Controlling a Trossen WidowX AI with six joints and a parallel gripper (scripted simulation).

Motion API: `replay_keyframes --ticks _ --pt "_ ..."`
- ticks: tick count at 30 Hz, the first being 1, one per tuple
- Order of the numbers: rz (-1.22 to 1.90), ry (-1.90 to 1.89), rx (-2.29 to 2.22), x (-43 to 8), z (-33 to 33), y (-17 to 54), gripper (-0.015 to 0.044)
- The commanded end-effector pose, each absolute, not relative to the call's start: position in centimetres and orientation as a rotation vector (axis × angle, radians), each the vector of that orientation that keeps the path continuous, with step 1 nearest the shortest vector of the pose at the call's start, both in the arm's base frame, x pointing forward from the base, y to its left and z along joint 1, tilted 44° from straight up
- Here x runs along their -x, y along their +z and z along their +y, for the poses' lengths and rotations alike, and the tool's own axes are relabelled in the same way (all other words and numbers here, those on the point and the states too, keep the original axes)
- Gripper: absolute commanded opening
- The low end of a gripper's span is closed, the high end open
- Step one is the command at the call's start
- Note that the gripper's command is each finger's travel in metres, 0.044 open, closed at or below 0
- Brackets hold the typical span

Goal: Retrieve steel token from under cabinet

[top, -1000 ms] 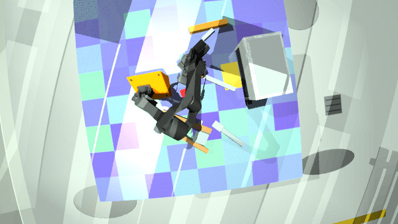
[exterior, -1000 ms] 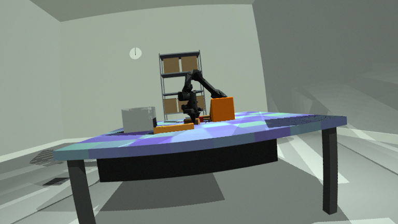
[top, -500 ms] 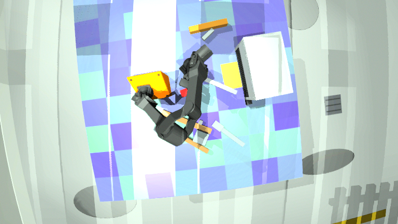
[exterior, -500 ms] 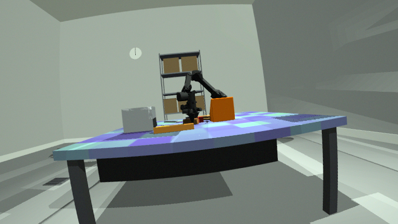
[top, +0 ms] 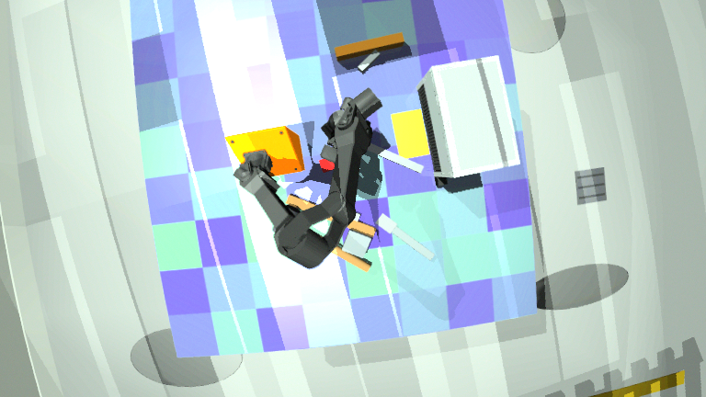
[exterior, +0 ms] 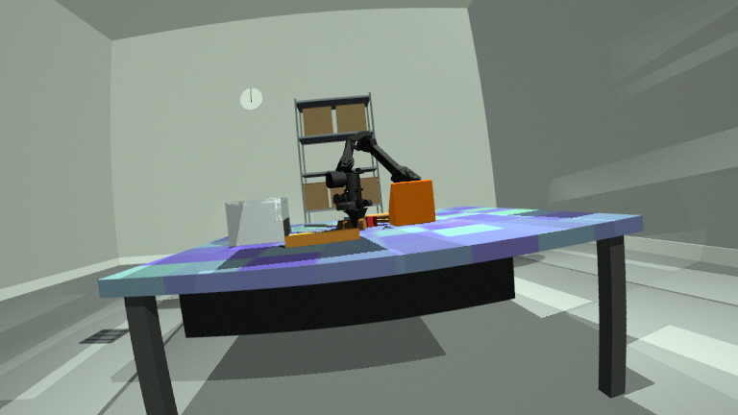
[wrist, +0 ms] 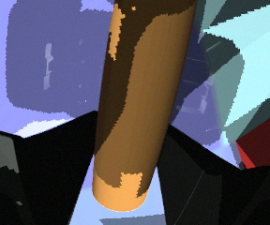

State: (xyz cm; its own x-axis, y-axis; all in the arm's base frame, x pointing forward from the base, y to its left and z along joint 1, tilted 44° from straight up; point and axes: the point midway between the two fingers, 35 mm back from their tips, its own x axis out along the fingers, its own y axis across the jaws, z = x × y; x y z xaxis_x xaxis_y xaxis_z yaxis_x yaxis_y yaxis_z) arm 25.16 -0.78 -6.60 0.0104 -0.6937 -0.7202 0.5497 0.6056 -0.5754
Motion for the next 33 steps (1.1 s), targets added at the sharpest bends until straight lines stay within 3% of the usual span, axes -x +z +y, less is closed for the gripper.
replay_keyframes --ticks 1,33 --pt "1.216 -0.972 0.144 -25.3 -1.0 -6.2 0.0" --pt "1.215 -0.974 0.145 -26.0 -3.8 -3.5 0.0"
